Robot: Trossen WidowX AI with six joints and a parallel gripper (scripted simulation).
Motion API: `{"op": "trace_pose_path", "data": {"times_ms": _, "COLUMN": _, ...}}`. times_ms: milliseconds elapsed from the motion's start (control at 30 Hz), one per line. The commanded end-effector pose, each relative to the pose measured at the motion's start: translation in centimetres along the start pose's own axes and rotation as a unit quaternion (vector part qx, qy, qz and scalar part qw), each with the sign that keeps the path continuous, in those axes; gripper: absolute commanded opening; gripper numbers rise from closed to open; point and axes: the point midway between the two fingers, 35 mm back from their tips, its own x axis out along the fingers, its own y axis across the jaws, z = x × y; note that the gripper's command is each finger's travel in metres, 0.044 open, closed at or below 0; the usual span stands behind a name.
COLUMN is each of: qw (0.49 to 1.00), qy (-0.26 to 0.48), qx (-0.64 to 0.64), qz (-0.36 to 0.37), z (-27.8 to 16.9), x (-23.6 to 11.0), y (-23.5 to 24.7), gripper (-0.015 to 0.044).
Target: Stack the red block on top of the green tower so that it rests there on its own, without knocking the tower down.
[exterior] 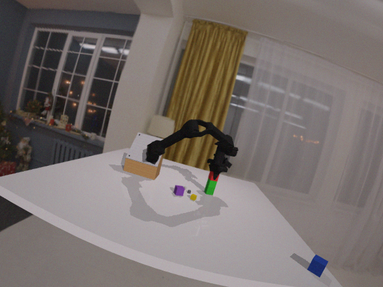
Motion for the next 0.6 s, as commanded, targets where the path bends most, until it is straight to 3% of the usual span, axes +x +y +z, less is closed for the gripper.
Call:
{"op": "trace_pose_path", "data": {"times_ms": 0, "qw": 1.000, "qy": -0.001, "qx": -0.001, "qz": -0.002, "z": 0.01, "x": 0.02, "y": -0.10, "gripper": 0.0000}}
{"op": "trace_pose_path", "data": {"times_ms": 233, "qw": 1.000, "qy": -0.001, "qx": -0.001, "qz": -0.002, "z": 0.02, "x": -0.21, "y": -0.09, "gripper": 0.0000}}
{"op": "trace_pose_path", "data": {"times_ms": 567, "qw": 1.000, "qy": 0.000, "qx": 0.000, "qz": 0.000, "z": -0.01, "x": 0.01, "y": 0.01, "gripper": 0.0263}}
